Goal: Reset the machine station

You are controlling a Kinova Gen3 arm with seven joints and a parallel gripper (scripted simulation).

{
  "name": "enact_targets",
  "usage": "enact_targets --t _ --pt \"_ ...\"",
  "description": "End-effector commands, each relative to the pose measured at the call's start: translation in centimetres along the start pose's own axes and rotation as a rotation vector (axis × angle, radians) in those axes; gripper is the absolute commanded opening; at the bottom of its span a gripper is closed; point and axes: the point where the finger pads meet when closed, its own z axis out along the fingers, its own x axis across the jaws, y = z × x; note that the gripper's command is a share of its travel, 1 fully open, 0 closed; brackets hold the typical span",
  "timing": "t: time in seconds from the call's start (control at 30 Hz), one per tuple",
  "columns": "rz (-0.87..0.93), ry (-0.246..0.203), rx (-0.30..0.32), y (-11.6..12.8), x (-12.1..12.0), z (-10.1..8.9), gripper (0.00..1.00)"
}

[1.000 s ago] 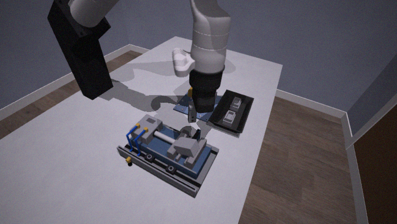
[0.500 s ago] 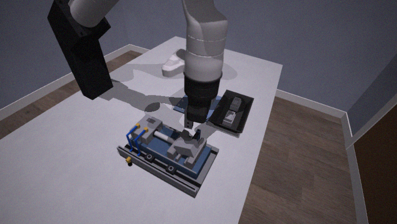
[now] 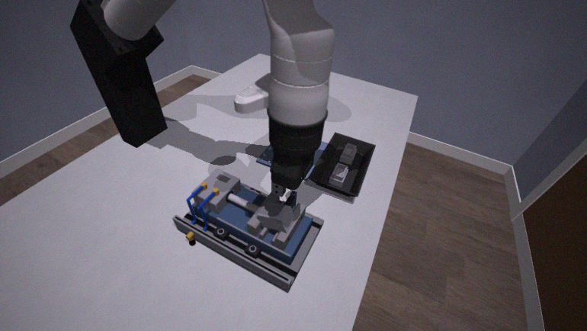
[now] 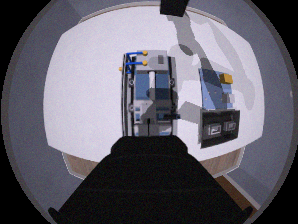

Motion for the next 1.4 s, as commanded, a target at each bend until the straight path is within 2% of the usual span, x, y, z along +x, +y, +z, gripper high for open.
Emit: enact_targets --t 0.0,0.1,0.13,1.37 --pt "0.008 -0.001 0.003 -0.15 -0.25 -0.07 0.0" --pt "0.011 -0.001 0.003 -0.14 -0.26 -0.07 0.0" --pt "0.011 -0.001 0.003 -0.14 -0.26 -0.07 1.0" --pt "0.011 -0.001 0.003 -0.12 -0.27 -0.06 1.0"
